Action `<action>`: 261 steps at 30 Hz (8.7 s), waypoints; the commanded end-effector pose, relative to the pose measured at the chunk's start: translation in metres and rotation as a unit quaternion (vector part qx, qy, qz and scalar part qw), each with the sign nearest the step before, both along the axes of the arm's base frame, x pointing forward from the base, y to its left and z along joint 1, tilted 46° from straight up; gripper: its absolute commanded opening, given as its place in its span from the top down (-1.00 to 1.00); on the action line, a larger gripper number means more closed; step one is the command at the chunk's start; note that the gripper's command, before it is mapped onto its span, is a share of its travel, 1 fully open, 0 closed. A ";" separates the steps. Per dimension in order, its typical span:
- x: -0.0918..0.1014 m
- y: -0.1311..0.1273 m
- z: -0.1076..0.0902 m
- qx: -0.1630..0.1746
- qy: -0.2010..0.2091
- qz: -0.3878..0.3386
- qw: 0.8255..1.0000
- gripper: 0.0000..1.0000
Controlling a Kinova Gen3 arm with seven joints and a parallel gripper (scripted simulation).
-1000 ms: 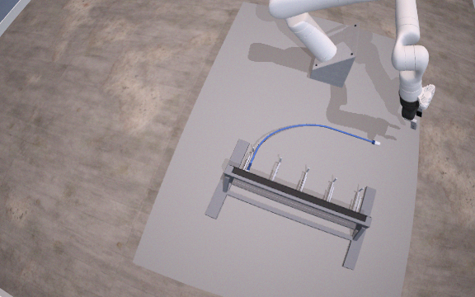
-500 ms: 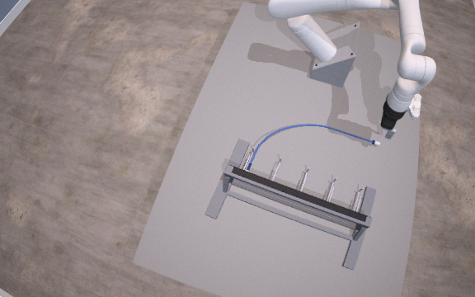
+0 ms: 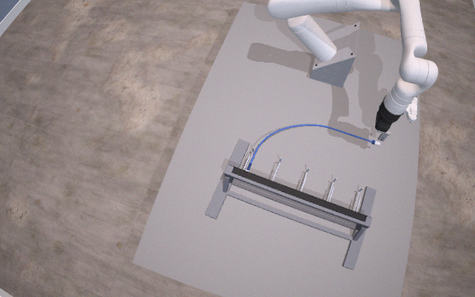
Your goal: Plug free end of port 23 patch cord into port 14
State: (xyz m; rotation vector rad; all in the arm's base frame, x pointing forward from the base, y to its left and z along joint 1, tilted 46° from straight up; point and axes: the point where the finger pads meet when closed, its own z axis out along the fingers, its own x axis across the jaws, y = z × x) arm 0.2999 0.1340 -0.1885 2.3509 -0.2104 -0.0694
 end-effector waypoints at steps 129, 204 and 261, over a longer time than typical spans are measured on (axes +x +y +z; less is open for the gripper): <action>0.188 0.018 0.160 -0.211 0.333 0.611 0.686 1.00; 0.266 -0.069 0.087 -0.207 0.329 0.621 0.681 1.00; 0.249 -0.048 0.109 -0.209 0.324 0.617 0.686 1.00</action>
